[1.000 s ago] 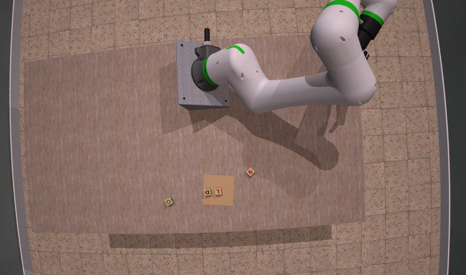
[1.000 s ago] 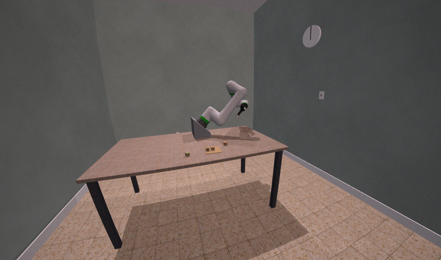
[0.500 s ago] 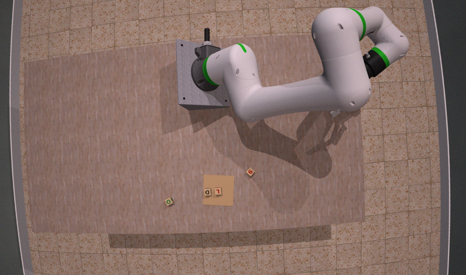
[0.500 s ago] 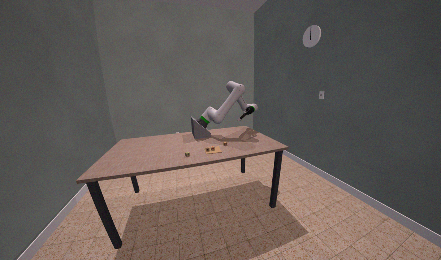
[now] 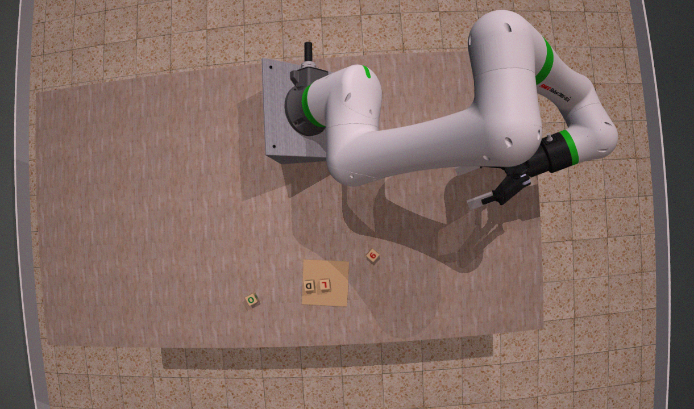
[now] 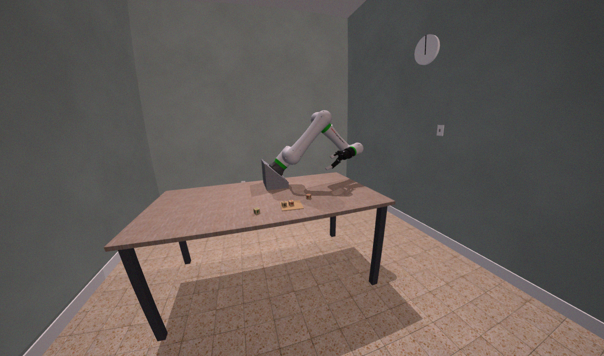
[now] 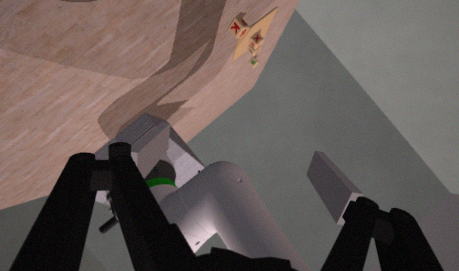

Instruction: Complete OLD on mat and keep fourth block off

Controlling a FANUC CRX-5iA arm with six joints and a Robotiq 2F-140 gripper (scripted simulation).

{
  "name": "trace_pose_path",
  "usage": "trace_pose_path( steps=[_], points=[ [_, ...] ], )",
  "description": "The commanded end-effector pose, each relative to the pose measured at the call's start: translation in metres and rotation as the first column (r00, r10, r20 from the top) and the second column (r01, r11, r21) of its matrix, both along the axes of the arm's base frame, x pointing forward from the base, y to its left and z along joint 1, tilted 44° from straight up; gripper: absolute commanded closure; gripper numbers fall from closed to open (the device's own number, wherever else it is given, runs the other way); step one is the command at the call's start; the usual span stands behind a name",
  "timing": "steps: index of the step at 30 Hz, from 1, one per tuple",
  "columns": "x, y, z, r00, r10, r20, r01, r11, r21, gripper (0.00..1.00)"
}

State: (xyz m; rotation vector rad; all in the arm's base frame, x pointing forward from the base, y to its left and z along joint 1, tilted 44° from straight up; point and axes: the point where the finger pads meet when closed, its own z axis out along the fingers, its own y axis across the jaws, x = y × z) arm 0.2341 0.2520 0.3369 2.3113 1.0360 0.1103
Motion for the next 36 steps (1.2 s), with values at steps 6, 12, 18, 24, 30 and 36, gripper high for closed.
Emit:
trace_pose_path(
  steps=[6, 12, 18, 24, 30, 36],
  points=[
    [0.066, -0.028, -0.027, 0.973, -0.195, -0.124, 0.207, 0.974, 0.093, 0.00],
    [0.081, -0.037, -0.032, 0.960, -0.237, -0.147, 0.255, 0.960, 0.119, 0.00],
    [0.127, -0.068, -0.045, 0.913, -0.351, -0.207, 0.391, 0.899, 0.199, 0.00],
    [0.172, -0.109, -0.054, 0.856, -0.451, -0.252, 0.511, 0.812, 0.281, 0.00],
    [0.202, -0.144, -0.059, 0.811, -0.515, -0.276, 0.584, 0.737, 0.341, 0.00],
    [0.229, -0.182, -0.063, 0.766, -0.572, -0.293, 0.642, 0.655, 0.399, 0.00]
  ],
)
